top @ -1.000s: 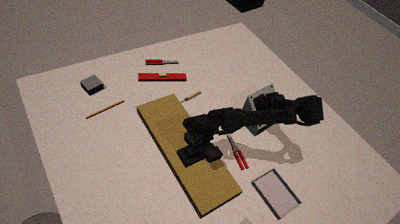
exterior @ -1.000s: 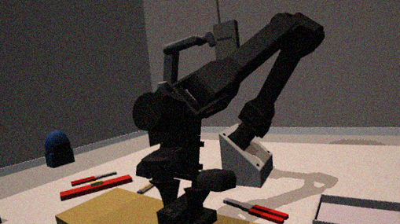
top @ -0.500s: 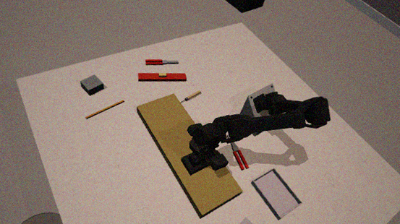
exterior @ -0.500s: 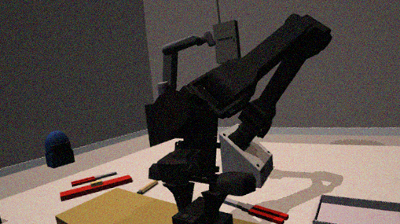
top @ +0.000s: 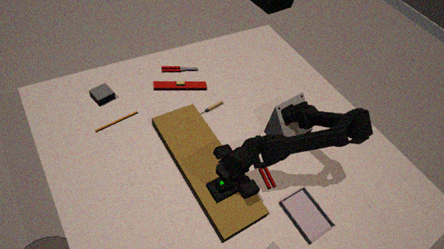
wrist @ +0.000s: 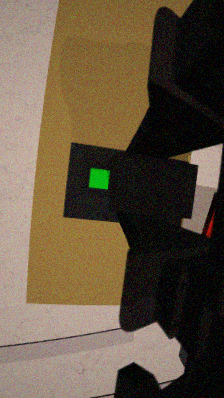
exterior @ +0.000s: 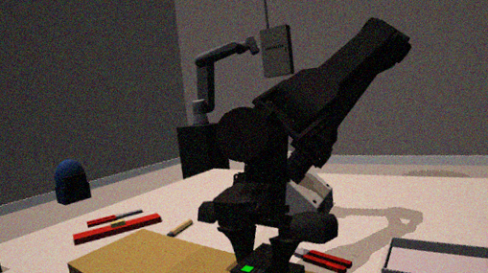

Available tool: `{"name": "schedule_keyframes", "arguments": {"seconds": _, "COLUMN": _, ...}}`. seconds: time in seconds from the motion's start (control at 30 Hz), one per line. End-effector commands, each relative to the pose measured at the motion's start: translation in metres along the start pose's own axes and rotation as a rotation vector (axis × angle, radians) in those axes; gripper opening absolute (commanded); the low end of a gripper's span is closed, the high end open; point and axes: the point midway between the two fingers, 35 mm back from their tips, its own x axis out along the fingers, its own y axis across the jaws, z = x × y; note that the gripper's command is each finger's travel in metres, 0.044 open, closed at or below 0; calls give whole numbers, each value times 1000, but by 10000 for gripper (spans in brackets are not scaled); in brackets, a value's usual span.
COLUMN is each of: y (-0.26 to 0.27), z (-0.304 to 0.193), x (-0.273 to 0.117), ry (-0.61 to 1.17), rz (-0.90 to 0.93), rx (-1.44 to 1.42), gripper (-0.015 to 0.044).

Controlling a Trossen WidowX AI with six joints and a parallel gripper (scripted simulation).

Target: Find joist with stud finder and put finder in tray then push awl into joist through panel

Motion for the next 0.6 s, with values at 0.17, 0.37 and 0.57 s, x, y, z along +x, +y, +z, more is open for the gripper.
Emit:
{"name": "schedule_keyframes", "arguments": {"seconds": 0.17, "y": 25, "z": 0, "x": 0, "ry": 2, "rz": 6, "rx": -7, "gripper": 0}}
{"name": "schedule_keyframes", "arguments": {"seconds": 0.37, "y": 39, "z": 0, "x": 0, "ry": 2, "rz": 6, "rx": -7, "gripper": 0}}
{"name": "schedule_keyframes", "arguments": {"seconds": 0.57, "y": 53, "z": 0, "x": 0, "ry": 2, "rz": 7, "rx": -7, "gripper": 0}}
